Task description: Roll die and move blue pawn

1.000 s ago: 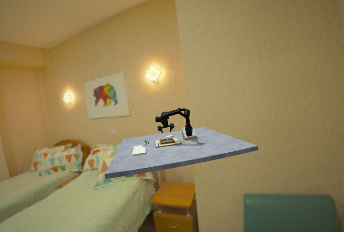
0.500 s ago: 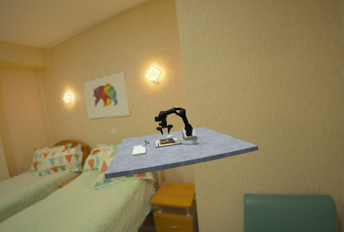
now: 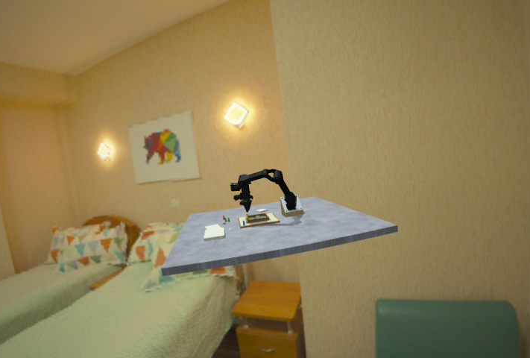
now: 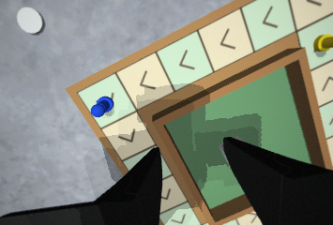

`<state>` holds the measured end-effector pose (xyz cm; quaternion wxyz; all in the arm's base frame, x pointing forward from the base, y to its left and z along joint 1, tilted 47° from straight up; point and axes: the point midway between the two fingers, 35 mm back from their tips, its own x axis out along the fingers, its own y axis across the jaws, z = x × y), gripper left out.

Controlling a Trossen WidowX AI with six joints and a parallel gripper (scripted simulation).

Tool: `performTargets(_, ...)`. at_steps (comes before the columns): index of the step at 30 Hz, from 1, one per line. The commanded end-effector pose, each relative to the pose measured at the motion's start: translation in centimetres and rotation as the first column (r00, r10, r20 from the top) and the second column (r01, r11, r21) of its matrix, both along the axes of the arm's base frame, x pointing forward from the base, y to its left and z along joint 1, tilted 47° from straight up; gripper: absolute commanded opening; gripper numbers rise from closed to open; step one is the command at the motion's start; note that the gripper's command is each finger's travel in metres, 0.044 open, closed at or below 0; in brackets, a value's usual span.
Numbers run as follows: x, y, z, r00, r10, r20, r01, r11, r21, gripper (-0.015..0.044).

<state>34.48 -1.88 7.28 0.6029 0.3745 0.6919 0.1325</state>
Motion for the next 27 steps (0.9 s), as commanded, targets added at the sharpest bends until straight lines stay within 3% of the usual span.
performTargets(1, 4.4, 4.9, 3.0, 0.681, 0.504, 0.532, -0.531, 0.839, -0.115, 0.0200)
performTargets(4, 4.7, 5.3, 3.2, 0.632, 0.531, 0.565, -0.563, 0.815, -0.137, 0.0200)
performTargets(27, 4.7, 6.3, 2.0, 0.632, 0.531, 0.565, -0.563, 0.815, -0.137, 0.0200)
